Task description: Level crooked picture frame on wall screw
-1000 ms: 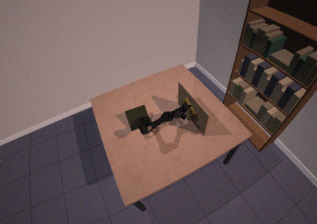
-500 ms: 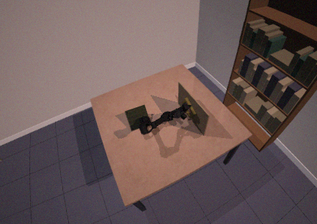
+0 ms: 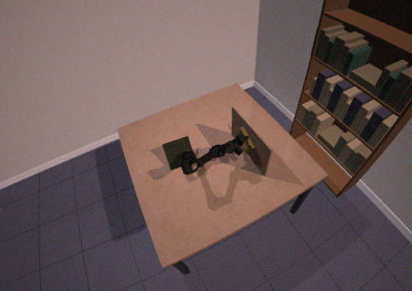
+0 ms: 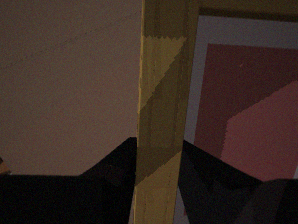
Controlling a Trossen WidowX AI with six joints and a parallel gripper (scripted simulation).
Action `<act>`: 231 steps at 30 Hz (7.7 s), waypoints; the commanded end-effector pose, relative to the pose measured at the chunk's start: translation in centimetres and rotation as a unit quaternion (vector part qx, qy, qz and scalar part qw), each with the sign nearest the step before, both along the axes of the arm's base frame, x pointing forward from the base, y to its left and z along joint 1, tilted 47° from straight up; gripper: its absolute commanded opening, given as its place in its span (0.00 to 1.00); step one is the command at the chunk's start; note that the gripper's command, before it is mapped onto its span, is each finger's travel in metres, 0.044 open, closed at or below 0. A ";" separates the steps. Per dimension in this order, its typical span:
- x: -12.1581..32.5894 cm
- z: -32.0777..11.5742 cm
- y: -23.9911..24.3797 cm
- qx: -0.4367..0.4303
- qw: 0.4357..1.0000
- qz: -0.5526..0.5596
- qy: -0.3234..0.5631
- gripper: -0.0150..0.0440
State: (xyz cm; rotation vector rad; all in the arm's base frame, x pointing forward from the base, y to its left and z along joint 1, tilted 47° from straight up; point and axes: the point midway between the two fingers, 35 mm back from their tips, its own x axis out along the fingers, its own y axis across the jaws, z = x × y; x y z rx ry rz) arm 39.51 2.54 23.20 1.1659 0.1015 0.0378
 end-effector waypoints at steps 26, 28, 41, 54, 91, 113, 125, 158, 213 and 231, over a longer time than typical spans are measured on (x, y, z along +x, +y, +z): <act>-0.1 -0.1 0.6 0.000 1.000 0.002 -0.002 0.25; -0.1 -0.1 0.6 0.000 1.000 0.002 -0.002 0.25; -0.1 -0.2 0.7 0.000 1.000 0.002 -0.002 0.25; -0.1 -0.5 0.5 0.000 1.000 0.002 -0.002 0.25; -0.1 -0.6 0.4 -0.055 0.998 0.003 -0.006 0.25; -0.1 -0.6 0.5 -0.113 0.993 0.006 -0.011 0.25; -0.1 -0.6 0.5 -0.144 0.989 0.008 -0.014 0.25; -0.1 -0.6 0.6 -0.204 0.979 0.013 -0.019 0.52; -19.3 3.6 0.4 0.000 1.000 0.002 0.004 0.69; -19.3 3.6 0.4 0.000 1.000 0.002 0.004 0.69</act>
